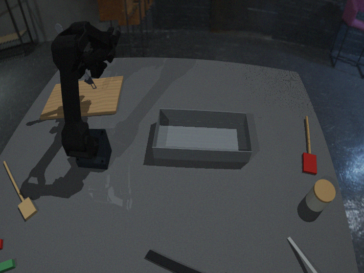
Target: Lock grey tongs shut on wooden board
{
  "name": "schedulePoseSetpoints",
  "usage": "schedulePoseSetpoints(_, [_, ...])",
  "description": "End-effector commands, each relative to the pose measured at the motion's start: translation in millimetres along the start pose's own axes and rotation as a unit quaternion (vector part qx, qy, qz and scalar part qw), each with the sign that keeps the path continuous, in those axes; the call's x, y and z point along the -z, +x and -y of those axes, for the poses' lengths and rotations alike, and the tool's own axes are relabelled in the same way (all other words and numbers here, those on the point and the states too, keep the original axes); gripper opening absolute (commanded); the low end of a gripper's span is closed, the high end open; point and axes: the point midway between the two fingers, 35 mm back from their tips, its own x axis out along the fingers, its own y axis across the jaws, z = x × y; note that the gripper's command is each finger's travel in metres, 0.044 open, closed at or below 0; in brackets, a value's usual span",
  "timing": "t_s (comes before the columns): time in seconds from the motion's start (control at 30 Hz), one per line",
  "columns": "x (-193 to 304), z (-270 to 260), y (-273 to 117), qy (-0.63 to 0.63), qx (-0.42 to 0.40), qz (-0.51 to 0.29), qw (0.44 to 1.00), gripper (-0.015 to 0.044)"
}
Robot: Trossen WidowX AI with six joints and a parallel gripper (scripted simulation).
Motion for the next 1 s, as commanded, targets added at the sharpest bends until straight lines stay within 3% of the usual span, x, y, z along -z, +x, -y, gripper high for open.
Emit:
schedulePoseSetpoints(0.0, [4.3,0.4,-1.3,-0.008,0.000,-0.006,1.000,-0.0150])
schedulePoseSetpoints(0.7, [4.3,0.2,-1.0,-0.007,0.000,-0.004,1.000,-0.0150])
schedulePoseSetpoints(0.97, [3.3,-7.7,9.8,0.001,0.001,0.068,0.998,-0.0150])
